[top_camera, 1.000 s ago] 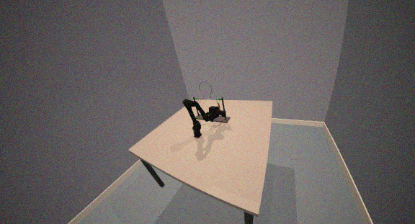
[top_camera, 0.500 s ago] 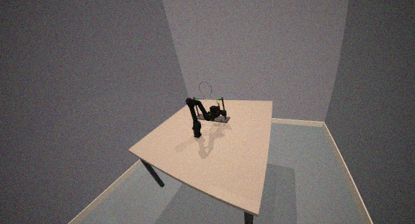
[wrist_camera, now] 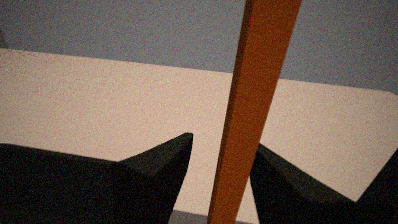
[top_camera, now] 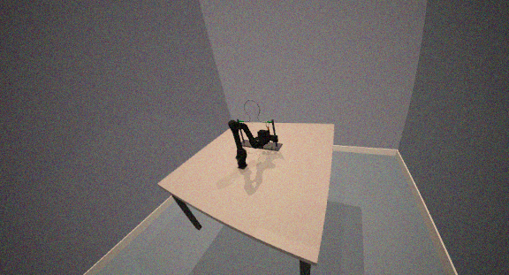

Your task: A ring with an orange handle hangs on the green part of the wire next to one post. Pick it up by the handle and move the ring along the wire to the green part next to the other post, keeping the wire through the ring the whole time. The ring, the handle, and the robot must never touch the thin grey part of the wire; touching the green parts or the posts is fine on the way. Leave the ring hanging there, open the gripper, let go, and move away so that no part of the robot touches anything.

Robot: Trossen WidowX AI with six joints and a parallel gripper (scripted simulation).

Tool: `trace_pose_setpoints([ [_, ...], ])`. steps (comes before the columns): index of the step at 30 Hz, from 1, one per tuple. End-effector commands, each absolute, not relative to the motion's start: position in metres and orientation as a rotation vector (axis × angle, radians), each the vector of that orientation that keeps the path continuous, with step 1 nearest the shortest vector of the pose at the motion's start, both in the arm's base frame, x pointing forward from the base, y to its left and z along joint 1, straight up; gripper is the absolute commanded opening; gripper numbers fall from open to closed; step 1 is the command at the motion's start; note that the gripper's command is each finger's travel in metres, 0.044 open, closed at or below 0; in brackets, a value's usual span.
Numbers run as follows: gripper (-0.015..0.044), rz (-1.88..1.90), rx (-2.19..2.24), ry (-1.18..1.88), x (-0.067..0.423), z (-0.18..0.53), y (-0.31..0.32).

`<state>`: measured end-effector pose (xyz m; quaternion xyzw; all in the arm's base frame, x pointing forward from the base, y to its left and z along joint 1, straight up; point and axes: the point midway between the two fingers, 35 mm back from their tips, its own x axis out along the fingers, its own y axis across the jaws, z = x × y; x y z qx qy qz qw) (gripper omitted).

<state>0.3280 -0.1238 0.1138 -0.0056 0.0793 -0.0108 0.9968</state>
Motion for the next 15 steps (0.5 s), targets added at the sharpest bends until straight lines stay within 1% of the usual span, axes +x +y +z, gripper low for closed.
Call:
trace_pose_setpoints([
  [1, 0.0160, -0.028, -0.009, 0.158, 0.3283, 0.1141, -0.1248],
  [3, 0.0160, -0.028, -0.009, 0.158, 0.3283, 0.1141, -0.1248],
  [15, -0.0150, -0.022, -0.011, 0.159, 0.3281, 0.1138, -0.1238],
])
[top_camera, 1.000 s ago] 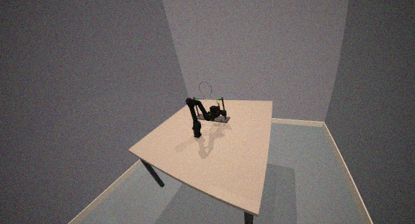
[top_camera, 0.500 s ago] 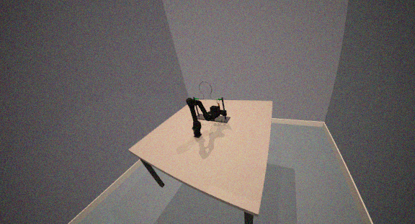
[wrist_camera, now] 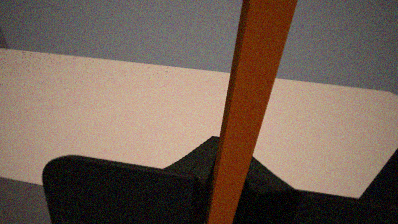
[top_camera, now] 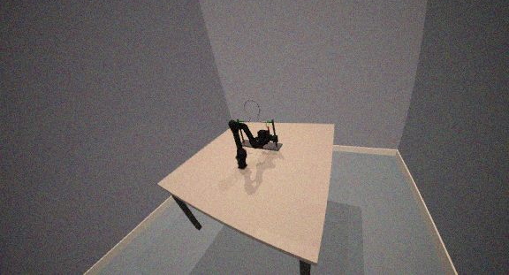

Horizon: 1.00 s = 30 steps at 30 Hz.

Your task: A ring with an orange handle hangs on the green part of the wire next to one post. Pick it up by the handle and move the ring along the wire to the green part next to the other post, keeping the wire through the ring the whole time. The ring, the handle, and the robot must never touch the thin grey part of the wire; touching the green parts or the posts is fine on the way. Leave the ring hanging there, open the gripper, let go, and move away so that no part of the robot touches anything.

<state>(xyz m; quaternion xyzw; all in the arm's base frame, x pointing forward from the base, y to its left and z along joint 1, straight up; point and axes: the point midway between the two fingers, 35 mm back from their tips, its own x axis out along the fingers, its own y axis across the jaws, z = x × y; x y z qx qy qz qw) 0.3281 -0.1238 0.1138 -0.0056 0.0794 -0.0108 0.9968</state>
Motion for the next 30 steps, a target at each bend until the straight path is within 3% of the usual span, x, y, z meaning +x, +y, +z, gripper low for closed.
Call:
trace_pose_setpoints([
  [1, -0.0150, -0.022, -0.011, 0.159, 0.328, 0.114, -0.124],
  [30, -0.0150, -0.027, -0.013, 0.158, 0.328, 0.133, -0.123],
])
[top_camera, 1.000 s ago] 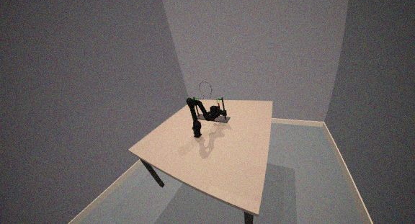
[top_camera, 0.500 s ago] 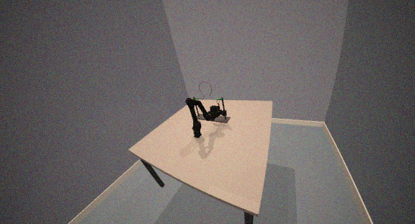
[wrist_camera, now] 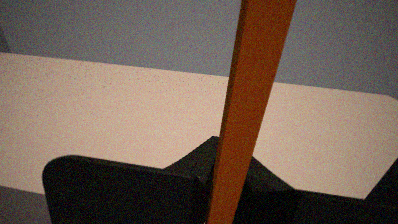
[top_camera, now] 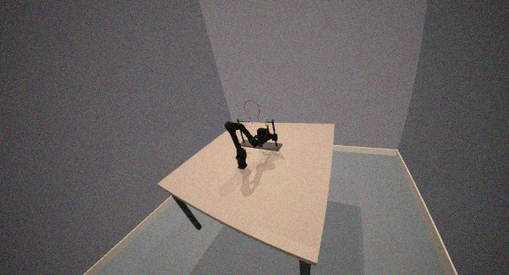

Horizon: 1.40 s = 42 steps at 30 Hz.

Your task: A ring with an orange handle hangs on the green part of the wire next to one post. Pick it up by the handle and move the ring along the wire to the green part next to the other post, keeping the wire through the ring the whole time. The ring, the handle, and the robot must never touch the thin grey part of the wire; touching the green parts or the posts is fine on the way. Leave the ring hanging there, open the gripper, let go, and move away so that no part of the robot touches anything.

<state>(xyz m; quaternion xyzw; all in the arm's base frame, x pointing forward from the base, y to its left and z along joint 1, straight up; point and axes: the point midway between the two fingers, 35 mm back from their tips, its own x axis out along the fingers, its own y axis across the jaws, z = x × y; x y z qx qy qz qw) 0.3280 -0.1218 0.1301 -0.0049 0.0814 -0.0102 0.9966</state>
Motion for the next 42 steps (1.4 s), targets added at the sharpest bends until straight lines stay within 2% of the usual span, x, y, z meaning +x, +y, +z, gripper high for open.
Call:
trace_pose_setpoints([
  [1, -0.0150, -0.027, -0.013, 0.158, 0.328, 0.133, -0.123],
  [42, -0.0150, -0.022, 0.006, 0.161, 0.329, 0.133, -0.094],
])
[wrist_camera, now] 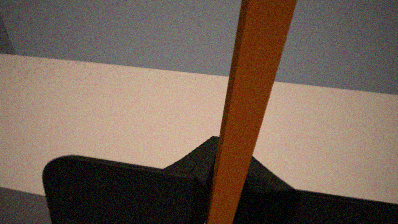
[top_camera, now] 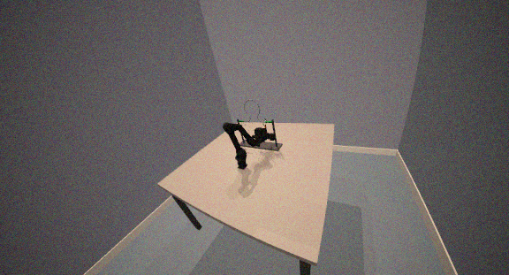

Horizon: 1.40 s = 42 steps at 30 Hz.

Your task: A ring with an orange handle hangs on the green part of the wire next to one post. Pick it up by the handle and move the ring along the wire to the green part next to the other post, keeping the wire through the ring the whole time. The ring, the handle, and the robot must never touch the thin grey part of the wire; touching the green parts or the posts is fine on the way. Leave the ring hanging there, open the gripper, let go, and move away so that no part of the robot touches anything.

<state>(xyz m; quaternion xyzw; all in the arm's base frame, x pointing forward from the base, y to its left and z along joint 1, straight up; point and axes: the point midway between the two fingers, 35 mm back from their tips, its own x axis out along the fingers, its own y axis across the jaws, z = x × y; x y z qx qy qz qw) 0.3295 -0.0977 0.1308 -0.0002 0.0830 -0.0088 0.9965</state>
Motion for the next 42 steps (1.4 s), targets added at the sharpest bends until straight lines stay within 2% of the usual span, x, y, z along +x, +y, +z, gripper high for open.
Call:
trace_pose_setpoints([
  [1, -0.0150, -0.022, 0.008, 0.161, 0.329, 0.133, -0.093],
  [18, -0.0150, -0.009, 0.127, 0.159, 0.330, 0.134, -0.062],
  [42, -0.0150, 0.058, 0.532, 0.227, 0.323, 0.157, 0.007],
])
